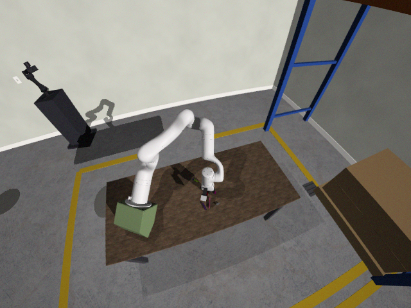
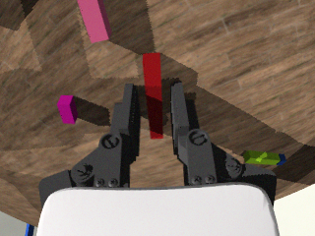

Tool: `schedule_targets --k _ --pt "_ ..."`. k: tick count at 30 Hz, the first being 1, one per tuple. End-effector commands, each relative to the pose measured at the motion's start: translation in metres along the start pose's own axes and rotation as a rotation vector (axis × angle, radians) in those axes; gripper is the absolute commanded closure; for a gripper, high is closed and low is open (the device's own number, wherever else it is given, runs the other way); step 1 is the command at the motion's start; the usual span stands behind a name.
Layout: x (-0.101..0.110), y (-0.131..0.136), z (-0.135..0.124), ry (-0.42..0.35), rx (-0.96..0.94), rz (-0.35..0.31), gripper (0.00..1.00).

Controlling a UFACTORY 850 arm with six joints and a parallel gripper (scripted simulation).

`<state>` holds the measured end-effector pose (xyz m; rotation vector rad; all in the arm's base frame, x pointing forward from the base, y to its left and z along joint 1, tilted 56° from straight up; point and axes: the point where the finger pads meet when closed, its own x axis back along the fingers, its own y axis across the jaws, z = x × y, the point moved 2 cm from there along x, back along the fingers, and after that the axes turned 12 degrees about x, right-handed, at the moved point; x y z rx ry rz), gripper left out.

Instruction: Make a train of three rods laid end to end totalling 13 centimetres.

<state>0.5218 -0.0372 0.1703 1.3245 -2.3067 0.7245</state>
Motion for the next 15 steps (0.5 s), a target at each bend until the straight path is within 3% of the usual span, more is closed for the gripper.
schedule_targets --k 1,15 --pt "0.0004 -0.0005 0.0 0.0 0.0 0.001 0.76" --pt "0.0004 -0.0005 0.0 0.0 0.0 0.001 0.76"
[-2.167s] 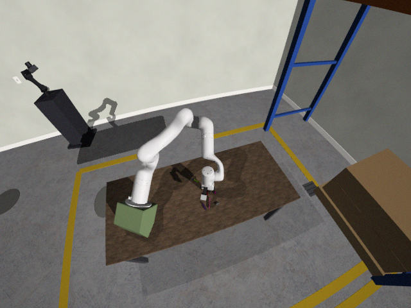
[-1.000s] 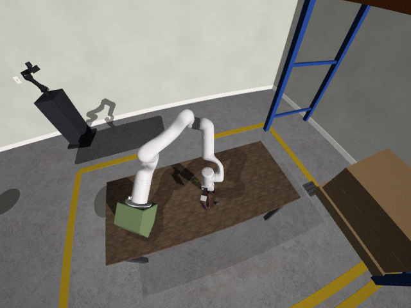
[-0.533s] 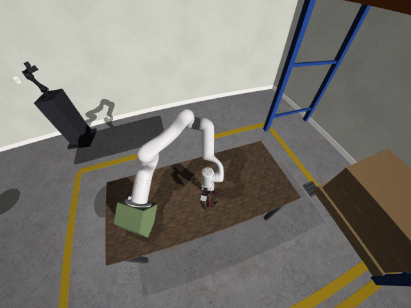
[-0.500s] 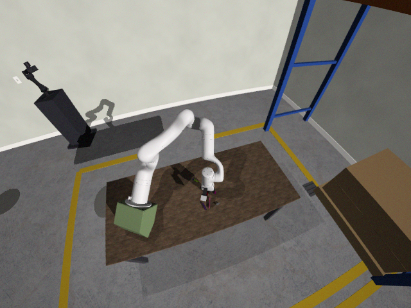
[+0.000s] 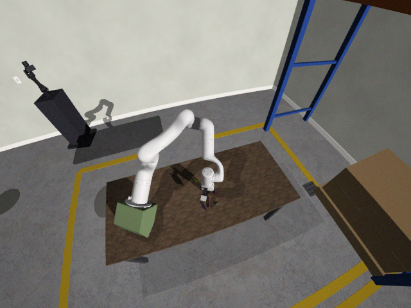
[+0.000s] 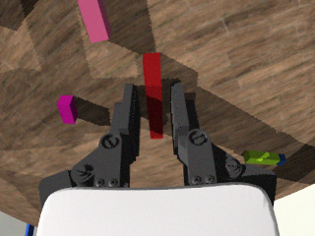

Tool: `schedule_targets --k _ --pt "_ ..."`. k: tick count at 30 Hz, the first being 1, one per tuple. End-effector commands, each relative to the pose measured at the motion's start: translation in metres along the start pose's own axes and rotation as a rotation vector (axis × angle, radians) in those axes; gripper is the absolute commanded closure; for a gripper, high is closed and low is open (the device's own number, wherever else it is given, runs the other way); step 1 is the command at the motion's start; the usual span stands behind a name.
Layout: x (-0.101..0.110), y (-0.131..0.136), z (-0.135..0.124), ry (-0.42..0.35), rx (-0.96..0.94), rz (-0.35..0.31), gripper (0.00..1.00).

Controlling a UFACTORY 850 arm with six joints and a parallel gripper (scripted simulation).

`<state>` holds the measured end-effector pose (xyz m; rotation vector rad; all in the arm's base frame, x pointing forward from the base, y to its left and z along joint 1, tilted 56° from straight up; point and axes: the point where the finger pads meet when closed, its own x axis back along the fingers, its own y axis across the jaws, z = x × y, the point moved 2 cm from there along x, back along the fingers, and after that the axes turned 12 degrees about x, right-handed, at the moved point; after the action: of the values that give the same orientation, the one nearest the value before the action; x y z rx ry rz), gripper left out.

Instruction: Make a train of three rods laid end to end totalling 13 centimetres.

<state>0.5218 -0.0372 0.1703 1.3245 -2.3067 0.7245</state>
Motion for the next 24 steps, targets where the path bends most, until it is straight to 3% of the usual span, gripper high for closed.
schedule_targets --k 1,4,5,24 --pt "0.0004 -0.0005 0.0 0.0 0.0 0.001 0.76" --pt "0.0004 -0.0005 0.0 0.0 0.0 0.001 0.76" --pt "0.0004 -0.0005 0.0 0.0 0.0 0.001 0.96" --pt "0.0004 -0.0005 0.0 0.0 0.0 0.001 0.96"
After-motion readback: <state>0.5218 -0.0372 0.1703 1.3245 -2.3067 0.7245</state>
